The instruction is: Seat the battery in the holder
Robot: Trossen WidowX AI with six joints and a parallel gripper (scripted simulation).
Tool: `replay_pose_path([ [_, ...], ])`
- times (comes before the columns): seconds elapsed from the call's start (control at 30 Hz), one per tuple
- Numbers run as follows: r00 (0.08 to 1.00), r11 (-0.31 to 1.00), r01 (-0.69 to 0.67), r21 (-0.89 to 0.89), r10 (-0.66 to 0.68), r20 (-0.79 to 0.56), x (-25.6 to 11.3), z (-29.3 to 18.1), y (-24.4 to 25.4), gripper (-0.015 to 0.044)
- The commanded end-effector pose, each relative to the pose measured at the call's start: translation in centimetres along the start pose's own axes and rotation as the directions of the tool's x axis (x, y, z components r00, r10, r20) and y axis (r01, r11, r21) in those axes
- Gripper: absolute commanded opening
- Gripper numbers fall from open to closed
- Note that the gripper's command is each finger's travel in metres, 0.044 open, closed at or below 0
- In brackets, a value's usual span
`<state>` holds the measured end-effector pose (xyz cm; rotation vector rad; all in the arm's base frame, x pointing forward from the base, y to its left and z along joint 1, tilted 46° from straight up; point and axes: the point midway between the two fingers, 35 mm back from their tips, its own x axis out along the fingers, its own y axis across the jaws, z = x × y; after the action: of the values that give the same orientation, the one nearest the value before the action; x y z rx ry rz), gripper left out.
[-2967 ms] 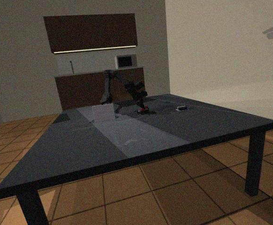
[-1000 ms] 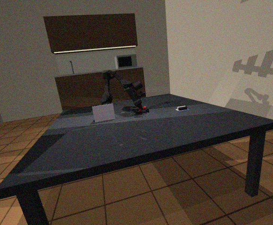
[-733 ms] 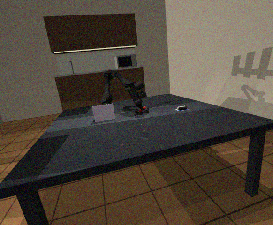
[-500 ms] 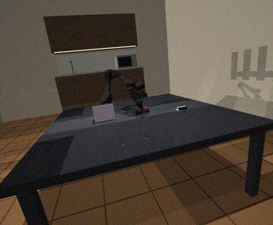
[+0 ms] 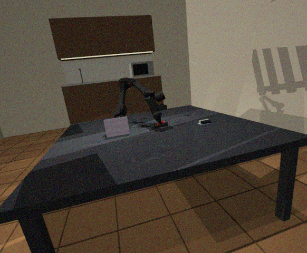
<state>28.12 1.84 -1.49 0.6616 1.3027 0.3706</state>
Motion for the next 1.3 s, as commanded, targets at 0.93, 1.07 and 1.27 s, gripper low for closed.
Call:
replay_pose_path([
  [0.93, 0.981, 1.0, 0.01, -0.014, -0.013, -0.192, 0.55, -0.18, -0.04, 0.007],
  [1.07, 0.977, 1.0, 0.009, -0.016, -0.013, -0.215, 0.58, -0.16, 0.01, 0.007],
  [1.27, 0.969, 1.0, 0.008, -0.021, -0.013, -0.248, 0.61, -0.11, 0.11, 0.007],
])
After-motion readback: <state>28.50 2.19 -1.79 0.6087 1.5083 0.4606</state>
